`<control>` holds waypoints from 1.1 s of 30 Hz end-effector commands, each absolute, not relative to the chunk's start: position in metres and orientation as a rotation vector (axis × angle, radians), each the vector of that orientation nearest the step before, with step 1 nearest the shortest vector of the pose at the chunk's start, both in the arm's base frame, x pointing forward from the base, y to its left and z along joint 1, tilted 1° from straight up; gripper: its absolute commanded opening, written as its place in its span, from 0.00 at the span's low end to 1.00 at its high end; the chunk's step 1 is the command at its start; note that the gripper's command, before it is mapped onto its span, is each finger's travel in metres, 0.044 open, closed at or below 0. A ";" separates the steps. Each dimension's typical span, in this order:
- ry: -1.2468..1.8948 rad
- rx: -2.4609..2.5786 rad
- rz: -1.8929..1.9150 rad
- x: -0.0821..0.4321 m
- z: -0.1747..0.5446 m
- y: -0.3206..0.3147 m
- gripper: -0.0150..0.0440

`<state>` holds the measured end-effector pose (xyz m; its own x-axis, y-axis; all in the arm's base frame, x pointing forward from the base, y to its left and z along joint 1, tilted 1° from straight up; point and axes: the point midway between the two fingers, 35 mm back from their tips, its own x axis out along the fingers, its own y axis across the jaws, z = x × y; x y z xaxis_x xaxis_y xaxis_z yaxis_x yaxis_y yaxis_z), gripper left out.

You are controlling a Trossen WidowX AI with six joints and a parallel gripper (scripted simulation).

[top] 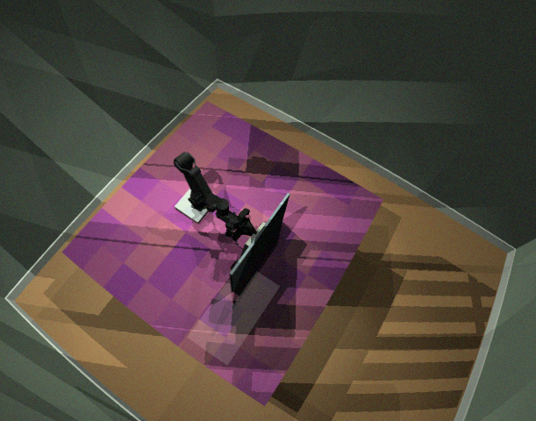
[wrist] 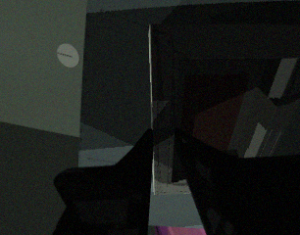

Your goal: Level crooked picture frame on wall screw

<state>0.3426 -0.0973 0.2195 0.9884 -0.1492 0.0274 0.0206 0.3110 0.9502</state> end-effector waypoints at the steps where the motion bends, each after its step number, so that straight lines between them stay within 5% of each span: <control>1: -0.131 1.241 -0.105 0.342 0.224 -0.097 0.25; 33: -0.131 1.241 -0.105 0.342 0.226 -0.099 0.25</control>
<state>0.3423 -0.0996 0.2195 0.9877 -0.1545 0.0237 0.0256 0.3096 0.9505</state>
